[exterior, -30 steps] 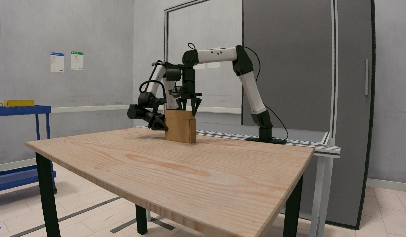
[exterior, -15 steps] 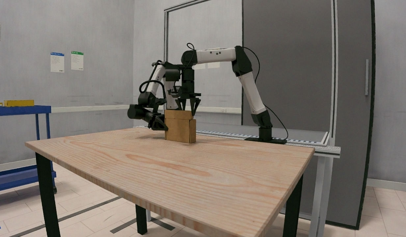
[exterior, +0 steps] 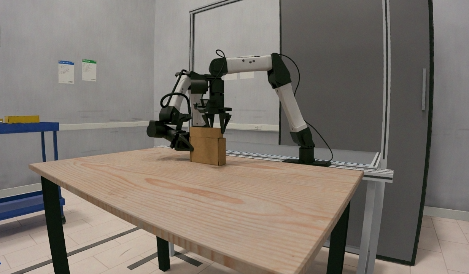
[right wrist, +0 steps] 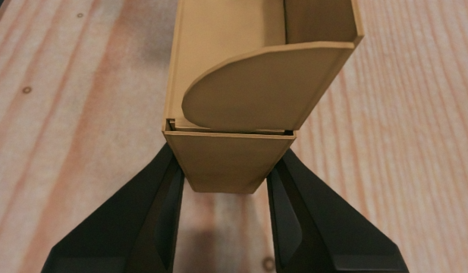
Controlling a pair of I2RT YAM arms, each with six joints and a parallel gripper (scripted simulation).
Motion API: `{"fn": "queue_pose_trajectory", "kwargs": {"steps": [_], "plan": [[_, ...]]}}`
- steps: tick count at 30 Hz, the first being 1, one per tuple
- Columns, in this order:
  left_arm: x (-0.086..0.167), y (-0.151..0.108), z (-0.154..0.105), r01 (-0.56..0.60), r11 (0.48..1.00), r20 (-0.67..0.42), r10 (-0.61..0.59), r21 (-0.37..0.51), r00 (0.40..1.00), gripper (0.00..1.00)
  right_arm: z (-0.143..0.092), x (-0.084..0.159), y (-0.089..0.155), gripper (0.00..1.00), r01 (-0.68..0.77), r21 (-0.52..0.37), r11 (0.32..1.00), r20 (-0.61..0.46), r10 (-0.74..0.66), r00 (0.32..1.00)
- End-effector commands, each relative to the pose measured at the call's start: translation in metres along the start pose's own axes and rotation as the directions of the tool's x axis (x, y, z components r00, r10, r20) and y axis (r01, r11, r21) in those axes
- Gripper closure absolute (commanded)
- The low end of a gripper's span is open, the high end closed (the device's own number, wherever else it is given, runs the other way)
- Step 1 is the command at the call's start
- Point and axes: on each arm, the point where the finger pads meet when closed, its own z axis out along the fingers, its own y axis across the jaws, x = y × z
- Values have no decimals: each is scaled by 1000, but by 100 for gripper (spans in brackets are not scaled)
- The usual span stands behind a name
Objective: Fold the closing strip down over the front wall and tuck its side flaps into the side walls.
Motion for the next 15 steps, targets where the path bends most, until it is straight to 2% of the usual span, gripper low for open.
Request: {"fn": "queue_pose_trajectory", "kwargs": {"steps": [1, 15], "plan": [[1, -6, 0, 20, 1000, 0, -20, 2, 1000, 46, 0, -2, -1, 55, 9, 3, 1000, -1, -9, 1000], [2, -7, -2, 77, 997, 3, -77, 5, 997, 46, 0, -2, -1, 55, 9, 3, 1000, -1, -9, 1000]]}}
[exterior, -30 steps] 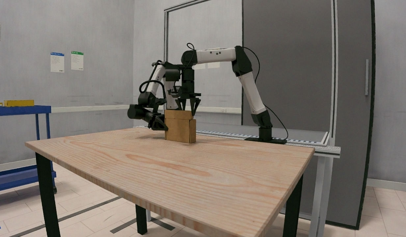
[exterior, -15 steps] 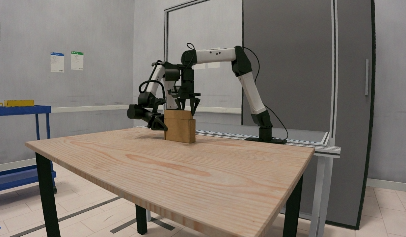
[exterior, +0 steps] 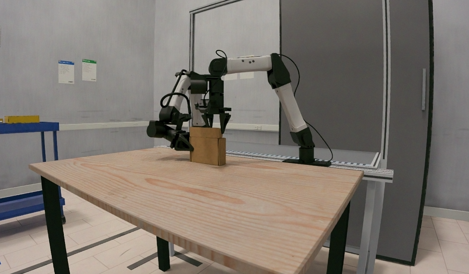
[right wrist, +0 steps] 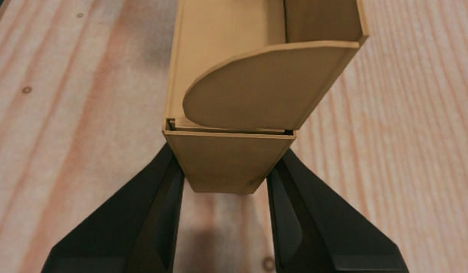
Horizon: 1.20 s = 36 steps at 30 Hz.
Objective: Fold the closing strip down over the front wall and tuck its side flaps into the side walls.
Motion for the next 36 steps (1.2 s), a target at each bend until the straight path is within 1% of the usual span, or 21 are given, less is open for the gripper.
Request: {"fn": "queue_pose_trajectory", "kwargs": {"steps": [1, 11, 34, 35, 36], "plan": [[1, -7, 0, 23, 1000, 0, -23, 0, 1000, 46, 0, -2, -1, 55, 9, 3, 1000, -1, -9, 1000], [3, -4, -4, 61, 998, 6, -61, 9, 998, 46, 0, -2, -1, 55, 9, 3, 1000, -1, -9, 1000], [1, -3, -5, 60, 998, 9, -61, 15, 998, 46, 0, -2, -1, 55, 9, 3, 1000, -1, -9, 1000], [2, -9, 0, 57, 998, 1, -57, 1, 998, 46, 0, -2, -1, 55, 9, 3, 1000, -1, -9, 1000], [1, -8, -2, 60, 998, 6, -60, 9, 998, 46, 0, -2, -1, 55, 9, 3, 1000, -1, -9, 1000]]}}
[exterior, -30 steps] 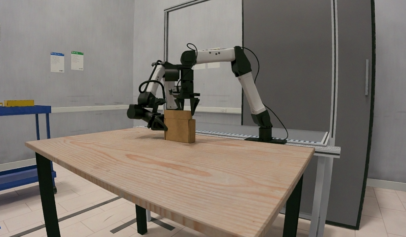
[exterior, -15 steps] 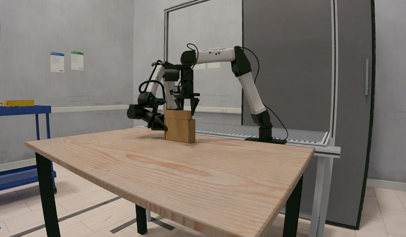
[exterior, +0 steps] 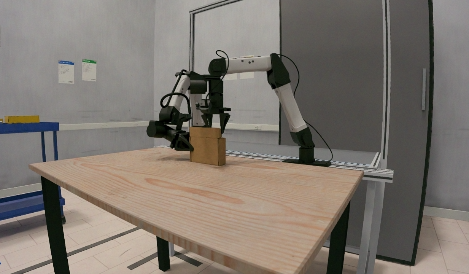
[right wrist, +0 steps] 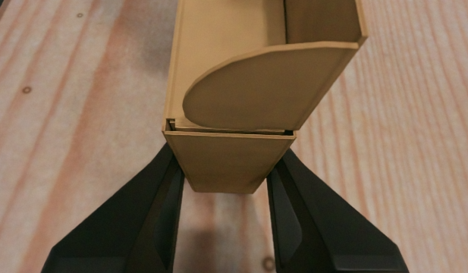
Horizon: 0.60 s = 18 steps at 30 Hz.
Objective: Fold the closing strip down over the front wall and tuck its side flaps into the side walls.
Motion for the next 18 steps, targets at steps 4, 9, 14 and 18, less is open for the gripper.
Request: {"fn": "queue_pose_trajectory", "kwargs": {"steps": [4, 9, 14, 18], "plan": [[-1, -3, -2, -2, 1000, 4, 2, 6, 1000, 46, 0, -2, -1, 55, 9, 2, 1000, 0, -9, 1000], [-1, -1, -5, 1, 1000, 9, -1, 15, 1000, 46, 0, -2, -1, 55, 9, 2, 1000, 0, -9, 1000], [-1, -1, -5, 1, 1000, 9, -1, 15, 1000, 46, 0, -2, -1, 55, 9, 2, 1000, 0, -9, 1000], [-1, -1, -5, 1, 1000, 9, -1, 15, 1000, 46, 0, -2, -1, 55, 9, 2, 1000, 0, -9, 1000]]}}
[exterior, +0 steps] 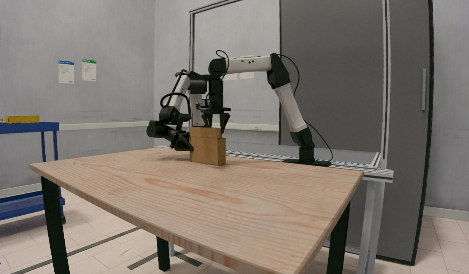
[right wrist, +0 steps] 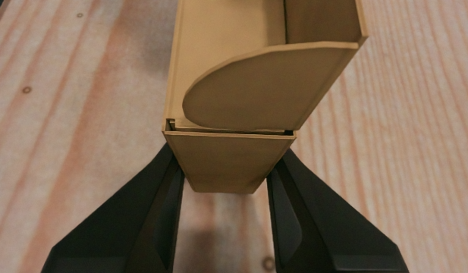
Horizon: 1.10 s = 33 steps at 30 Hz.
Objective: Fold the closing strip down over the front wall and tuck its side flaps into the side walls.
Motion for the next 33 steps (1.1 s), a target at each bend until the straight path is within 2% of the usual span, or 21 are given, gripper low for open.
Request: {"fn": "queue_pose_trajectory", "kwargs": {"steps": [1, 33], "plan": [[-1, -1, -5, 2, 1000, 9, -2, 15, 1000, 46, 0, -2, -1, 55, 9, 2, 1000, 0, -9, 1000], [0, -5, -1, -14, 1000, 4, 14, 6, 1000, 46, 0, -2, -1, 55, 9, 2, 1000, 0, -9, 1000]]}}
